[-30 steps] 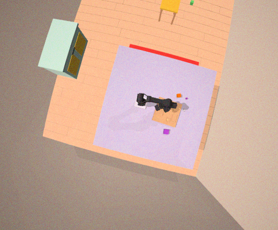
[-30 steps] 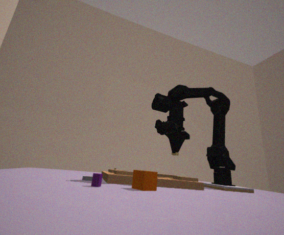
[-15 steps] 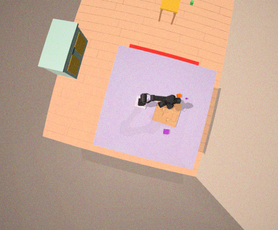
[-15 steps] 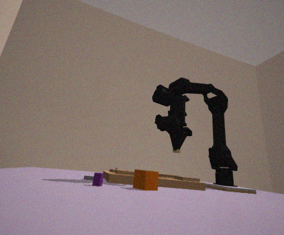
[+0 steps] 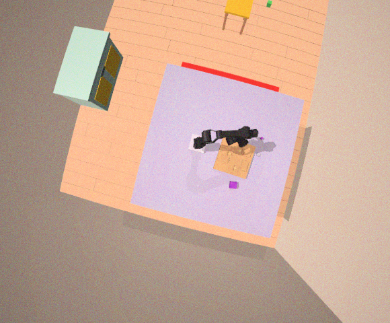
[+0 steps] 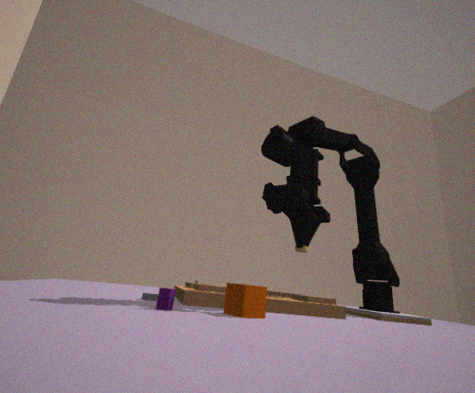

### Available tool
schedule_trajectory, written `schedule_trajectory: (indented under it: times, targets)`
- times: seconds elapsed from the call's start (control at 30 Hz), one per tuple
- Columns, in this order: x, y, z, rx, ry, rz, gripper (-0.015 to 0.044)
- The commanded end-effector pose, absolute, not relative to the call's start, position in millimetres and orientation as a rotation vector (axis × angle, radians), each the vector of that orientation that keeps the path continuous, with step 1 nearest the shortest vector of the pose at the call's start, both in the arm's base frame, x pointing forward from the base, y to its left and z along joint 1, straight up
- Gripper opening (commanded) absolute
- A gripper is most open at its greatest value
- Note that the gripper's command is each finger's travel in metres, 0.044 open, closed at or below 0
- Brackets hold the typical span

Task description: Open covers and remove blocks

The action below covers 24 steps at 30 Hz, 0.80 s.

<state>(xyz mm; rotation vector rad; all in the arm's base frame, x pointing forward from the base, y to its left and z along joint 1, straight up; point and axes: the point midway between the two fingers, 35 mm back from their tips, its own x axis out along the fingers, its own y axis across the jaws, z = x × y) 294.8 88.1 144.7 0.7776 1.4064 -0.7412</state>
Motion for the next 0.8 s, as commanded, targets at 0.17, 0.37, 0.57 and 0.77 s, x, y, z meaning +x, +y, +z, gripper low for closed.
schedule_trajectory:
  times: [0.17, 0.37, 0.57, 0.77]
  targets:
    - [304.7, 124.5, 144.1, 0.783, 1.409, -0.741, 0.0080]
    - [308.2, 147.3, 142.8, 0.785, 1.410, -0.739, 0.0080]
    - [309.9, 168.8, 141.2, 0.787, 1.411, -0.738, 0.0080]
    - [310.3, 173.8, 139.7, 0.787, 1.412, -0.737, 0.0080]
